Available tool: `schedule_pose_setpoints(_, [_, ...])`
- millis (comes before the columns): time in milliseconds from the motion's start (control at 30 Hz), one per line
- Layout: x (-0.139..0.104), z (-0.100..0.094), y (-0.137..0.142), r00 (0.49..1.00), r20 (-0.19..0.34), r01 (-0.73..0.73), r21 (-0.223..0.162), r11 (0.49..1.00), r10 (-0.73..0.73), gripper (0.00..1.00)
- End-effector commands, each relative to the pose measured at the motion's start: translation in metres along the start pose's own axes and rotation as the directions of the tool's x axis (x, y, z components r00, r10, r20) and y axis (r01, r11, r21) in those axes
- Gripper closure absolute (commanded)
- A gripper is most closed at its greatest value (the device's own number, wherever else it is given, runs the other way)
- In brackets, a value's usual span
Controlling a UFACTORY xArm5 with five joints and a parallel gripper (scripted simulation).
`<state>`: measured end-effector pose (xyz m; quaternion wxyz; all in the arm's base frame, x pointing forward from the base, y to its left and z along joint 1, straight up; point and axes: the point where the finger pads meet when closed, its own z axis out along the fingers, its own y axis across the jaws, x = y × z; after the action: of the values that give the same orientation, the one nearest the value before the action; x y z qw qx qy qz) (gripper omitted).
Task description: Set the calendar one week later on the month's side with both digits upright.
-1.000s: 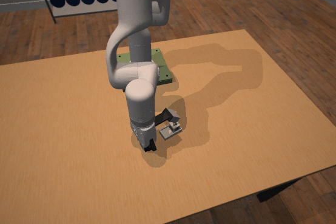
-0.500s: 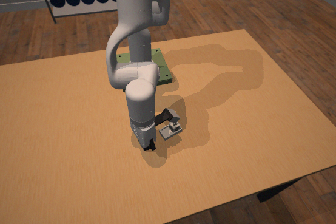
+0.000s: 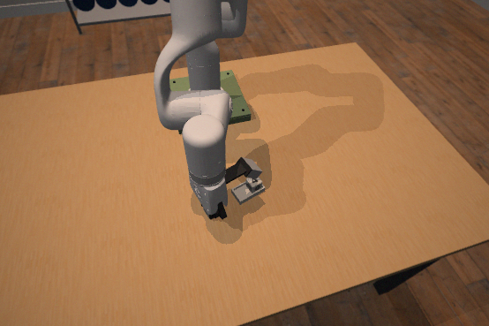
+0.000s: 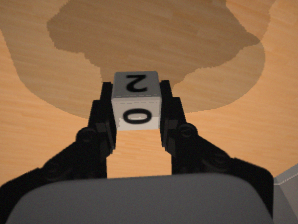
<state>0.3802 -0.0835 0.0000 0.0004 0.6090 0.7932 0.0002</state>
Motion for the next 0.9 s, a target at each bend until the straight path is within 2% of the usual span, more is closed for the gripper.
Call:
schedule_pose_setpoints(0, [-0.001, -0.001, 0.001, 1.000, 0.001, 0.000, -0.003, 1.000, 0.000, 0.71])
schedule_pose_setpoints(567, [-0.001, -0.001, 0.001, 1.000, 0.001, 0.000, -0.003, 1.000, 0.000, 0.71])
schedule_pose_setpoints(700, [-0.001, -0.011, 0.001, 1.000, 0.001, 0.000, -0.003, 1.000, 0.000, 0.71])
schedule_pose_setpoints(800, [-0.001, -0.028, 0.001, 1.000, 0.001, 0.000, -0.003, 1.000, 0.000, 0.71])
schedule_pose_setpoints(867, [-0.001, -0.028, 0.001, 1.000, 0.001, 0.000, -0.003, 1.000, 0.000, 0.71])
